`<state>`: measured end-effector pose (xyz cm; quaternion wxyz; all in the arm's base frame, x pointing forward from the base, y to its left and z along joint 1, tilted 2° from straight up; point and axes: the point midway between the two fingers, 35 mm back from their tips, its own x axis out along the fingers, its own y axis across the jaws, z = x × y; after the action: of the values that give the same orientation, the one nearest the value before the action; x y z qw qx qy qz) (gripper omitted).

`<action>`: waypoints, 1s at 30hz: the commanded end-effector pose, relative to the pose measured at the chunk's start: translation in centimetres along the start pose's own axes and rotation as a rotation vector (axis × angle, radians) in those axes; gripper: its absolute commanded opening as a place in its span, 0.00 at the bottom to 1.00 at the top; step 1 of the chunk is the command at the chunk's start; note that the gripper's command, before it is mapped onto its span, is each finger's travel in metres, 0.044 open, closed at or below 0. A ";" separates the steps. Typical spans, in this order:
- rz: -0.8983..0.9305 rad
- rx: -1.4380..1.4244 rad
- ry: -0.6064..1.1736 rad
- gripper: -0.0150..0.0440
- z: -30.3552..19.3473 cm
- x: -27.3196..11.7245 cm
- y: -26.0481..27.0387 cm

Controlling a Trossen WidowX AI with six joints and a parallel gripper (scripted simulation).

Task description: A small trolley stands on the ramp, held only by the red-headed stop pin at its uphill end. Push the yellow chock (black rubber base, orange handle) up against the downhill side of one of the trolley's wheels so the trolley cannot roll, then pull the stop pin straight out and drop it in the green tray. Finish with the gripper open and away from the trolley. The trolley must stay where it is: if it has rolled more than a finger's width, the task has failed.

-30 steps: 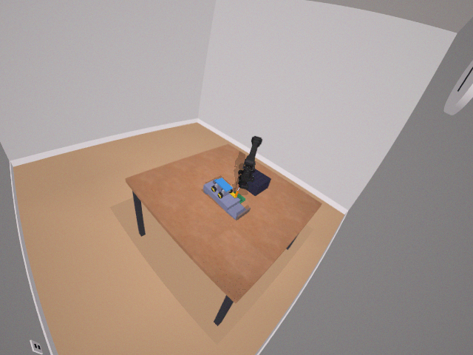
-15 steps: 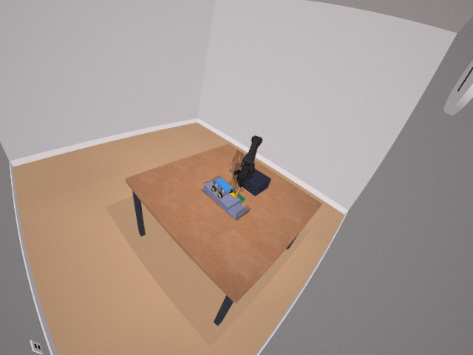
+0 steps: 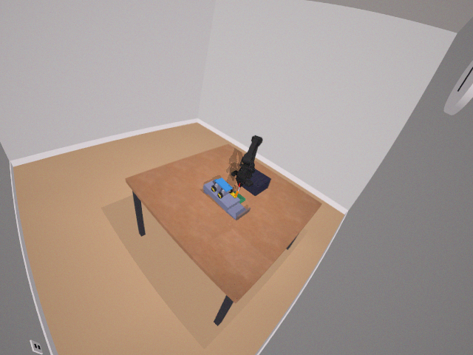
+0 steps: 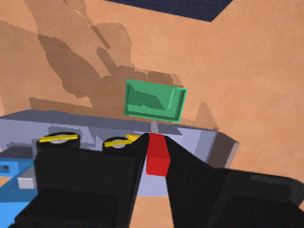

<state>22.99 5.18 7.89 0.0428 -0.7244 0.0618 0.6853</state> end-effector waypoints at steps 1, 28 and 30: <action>-0.006 -0.012 -0.001 0.25 0.3 0.3 -0.1; -0.180 -0.017 -0.006 0.25 1.7 6.7 -2.0; -0.180 -0.017 -0.006 0.25 1.7 7.3 -2.3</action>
<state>22.10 6.90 1.35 0.0945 -0.7264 -0.0068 0.6807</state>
